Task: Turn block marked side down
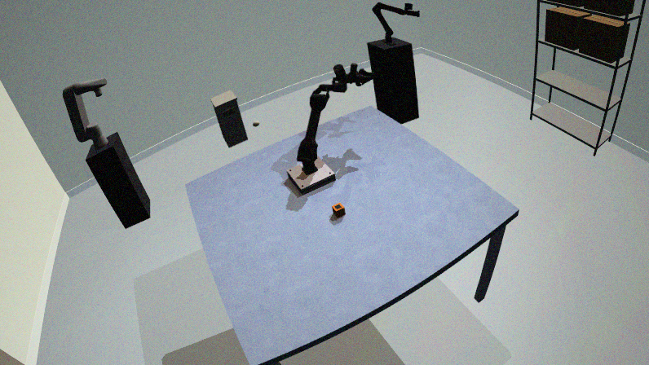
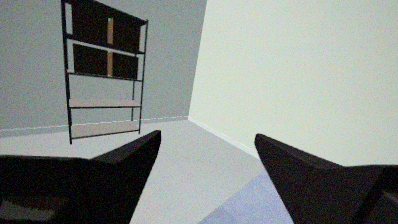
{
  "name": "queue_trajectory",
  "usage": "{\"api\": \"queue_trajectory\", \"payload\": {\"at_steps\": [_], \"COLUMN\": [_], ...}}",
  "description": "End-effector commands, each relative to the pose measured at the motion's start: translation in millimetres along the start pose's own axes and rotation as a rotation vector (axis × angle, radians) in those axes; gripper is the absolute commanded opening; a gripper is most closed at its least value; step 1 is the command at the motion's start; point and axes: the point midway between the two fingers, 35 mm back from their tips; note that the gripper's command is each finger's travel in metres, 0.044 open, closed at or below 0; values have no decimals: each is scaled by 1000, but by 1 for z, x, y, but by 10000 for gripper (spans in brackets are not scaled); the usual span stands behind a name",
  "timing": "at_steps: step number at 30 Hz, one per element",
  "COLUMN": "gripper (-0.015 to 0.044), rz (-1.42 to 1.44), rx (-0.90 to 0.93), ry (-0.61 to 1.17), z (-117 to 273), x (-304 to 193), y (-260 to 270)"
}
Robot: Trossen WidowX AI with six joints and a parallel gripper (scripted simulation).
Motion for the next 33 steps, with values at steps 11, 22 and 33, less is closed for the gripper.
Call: {"api": "queue_trajectory", "payload": {"at_steps": [11, 22, 33], "gripper": [440, 440, 440], "rz": [201, 379, 404], "rx": [-50, -165, -268], "ry": [31, 248, 570], "z": [-130, -253, -285], "x": [-29, -81, -139], "y": [-70, -230, -422]}}
Point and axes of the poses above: the point midway between the two fingers, 35 mm back from their tips, its own z axis back along the fingers, its own y axis across the jaws, x = y × z, and after that the axes turned 2 degrees about -z, right-handed
